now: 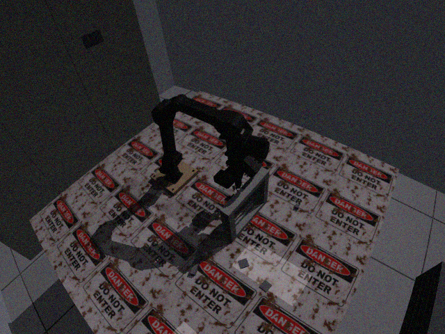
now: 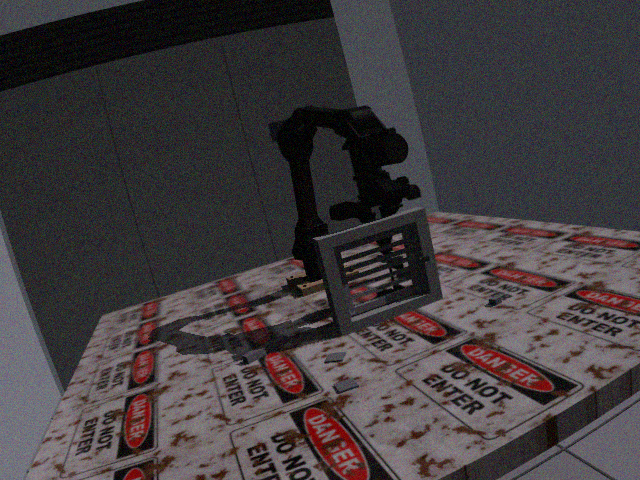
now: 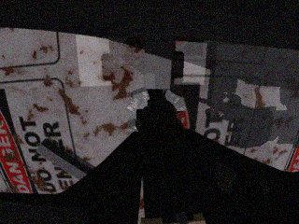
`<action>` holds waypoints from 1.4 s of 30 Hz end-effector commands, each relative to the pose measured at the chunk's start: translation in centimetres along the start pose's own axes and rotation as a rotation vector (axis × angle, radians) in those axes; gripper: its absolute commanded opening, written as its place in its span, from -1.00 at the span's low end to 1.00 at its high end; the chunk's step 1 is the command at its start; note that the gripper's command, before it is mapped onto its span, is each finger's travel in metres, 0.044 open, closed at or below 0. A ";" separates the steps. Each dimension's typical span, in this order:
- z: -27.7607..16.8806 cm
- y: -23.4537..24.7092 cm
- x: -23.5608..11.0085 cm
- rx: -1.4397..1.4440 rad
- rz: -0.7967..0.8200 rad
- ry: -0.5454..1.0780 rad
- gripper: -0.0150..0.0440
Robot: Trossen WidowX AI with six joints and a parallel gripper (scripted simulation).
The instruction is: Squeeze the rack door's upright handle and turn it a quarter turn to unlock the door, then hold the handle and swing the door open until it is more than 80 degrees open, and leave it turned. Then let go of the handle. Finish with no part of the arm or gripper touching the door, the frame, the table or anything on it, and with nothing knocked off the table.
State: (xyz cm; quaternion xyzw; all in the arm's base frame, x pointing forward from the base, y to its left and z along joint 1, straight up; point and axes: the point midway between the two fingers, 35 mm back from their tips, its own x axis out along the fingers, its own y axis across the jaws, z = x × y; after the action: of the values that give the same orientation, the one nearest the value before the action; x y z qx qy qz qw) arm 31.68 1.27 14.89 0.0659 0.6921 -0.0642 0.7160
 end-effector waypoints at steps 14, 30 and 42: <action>0.0 0.0 0.0 -0.772 0.001 0.000 -0.46; 0.0 0.0 0.1 -1.561 0.001 0.000 -0.46; 0.0 0.0 0.1 -1.880 0.001 0.000 -0.46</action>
State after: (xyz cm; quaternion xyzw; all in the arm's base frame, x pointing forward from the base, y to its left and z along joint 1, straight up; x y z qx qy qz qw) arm 31.65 1.35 14.86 -0.5271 0.4702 0.5125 0.4883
